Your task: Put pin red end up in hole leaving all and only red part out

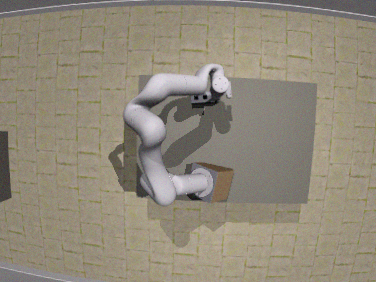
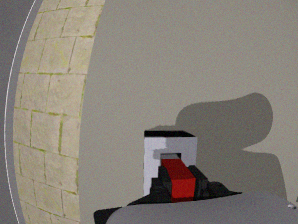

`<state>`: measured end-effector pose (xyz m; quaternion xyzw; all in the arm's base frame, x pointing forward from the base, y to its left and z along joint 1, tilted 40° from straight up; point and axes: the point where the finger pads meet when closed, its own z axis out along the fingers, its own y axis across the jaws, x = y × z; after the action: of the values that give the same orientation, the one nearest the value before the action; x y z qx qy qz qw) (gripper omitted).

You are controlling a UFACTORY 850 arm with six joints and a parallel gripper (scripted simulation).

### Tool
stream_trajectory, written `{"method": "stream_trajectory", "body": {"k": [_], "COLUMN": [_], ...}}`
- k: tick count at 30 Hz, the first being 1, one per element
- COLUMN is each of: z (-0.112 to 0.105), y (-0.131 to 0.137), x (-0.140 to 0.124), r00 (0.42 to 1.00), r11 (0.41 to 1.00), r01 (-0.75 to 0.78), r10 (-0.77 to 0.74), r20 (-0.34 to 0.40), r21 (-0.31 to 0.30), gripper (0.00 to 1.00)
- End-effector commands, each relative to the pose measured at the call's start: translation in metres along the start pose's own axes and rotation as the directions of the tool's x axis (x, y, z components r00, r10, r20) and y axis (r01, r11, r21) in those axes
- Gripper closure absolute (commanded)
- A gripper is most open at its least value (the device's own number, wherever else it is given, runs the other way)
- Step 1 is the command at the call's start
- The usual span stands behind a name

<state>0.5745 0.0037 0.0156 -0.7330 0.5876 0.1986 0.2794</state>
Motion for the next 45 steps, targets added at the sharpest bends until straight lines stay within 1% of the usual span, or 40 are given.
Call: {"method": "stream_trajectory", "body": {"k": [1,7,8,10,11,13,24,25,41,42,45], "z": [-0.002,-0.002,-0.072,-0.073,-0.079,-0.102,-0.102,-0.165,-0.165,-0.165,-0.165], "y": [-0.001,-0.001,-0.001,-0.001,0.0,-0.001,-0.001,-0.001,-0.001,0.003,0.003], "x": [0.0,0.0,0.0,0.0,0.0,0.0,0.0,0.0,0.0,-0.06,-0.06], "r00": [1.0,1.0,1.0,1.0,1.0,1.0,1.0,1.0,1.0,1.0,1.0], "r11": [1.0,1.0,1.0,1.0,1.0,1.0,1.0,1.0,1.0,1.0,1.0], "r01": [0.0,0.0,0.0,0.0,0.0,0.0,0.0,0.0,0.0,0.0,0.0], "r10": [0.0,0.0,0.0,0.0,0.0,0.0,0.0,0.0,0.0,0.0,0.0], "r20": [-0.001,-0.001,-0.001,-0.001,-0.001,-0.001,-0.001,-0.002,-0.002,-0.002,-0.002], "r21": [0.001,0.001,0.001,0.001,0.001,0.001,0.001,0.002,0.002,0.002,0.002], "gripper": [1.0,1.0,1.0,1.0,1.0,1.0,1.0,1.0,1.0,1.0,1.0]}}
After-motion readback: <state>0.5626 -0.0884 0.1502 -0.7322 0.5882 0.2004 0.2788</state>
